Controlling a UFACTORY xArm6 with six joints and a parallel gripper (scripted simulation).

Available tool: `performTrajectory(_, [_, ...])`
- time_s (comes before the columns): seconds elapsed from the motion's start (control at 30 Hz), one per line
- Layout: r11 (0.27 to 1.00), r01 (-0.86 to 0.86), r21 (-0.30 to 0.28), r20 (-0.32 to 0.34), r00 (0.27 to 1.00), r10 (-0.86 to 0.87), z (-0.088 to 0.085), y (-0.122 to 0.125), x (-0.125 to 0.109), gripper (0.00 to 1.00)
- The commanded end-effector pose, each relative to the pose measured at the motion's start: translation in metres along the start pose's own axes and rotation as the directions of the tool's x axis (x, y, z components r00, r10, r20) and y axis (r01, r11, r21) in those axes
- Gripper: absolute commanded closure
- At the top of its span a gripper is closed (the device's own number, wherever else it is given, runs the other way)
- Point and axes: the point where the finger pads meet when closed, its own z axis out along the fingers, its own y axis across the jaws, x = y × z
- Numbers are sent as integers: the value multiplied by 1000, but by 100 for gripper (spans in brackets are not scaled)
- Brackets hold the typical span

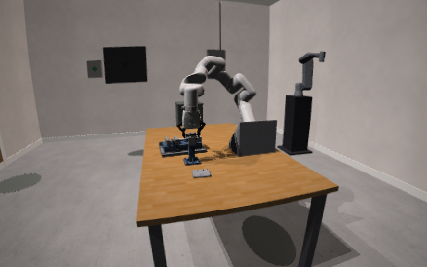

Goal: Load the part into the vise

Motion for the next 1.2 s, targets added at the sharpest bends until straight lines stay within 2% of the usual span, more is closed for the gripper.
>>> performTrajectory(0.0, [1000, -1, 0, -46, 999, 1, -1, -1, -1, 11])
performTrajectory(0.47, [1000, -1, 0, -225, 974, 1, -1, -1, -3, 11])
performTrajectory(0.53, [1000, -1, 0, -225, 974, 1, -1, -1, -3, 11])
performTrajectory(1.0, [1000, -1, 0, -373, 928, 1, 0, -1, -4, 11])
performTrajectory(1.17, [1000, -2, 0, -400, 917, 1, 0, -1, -5, 11])
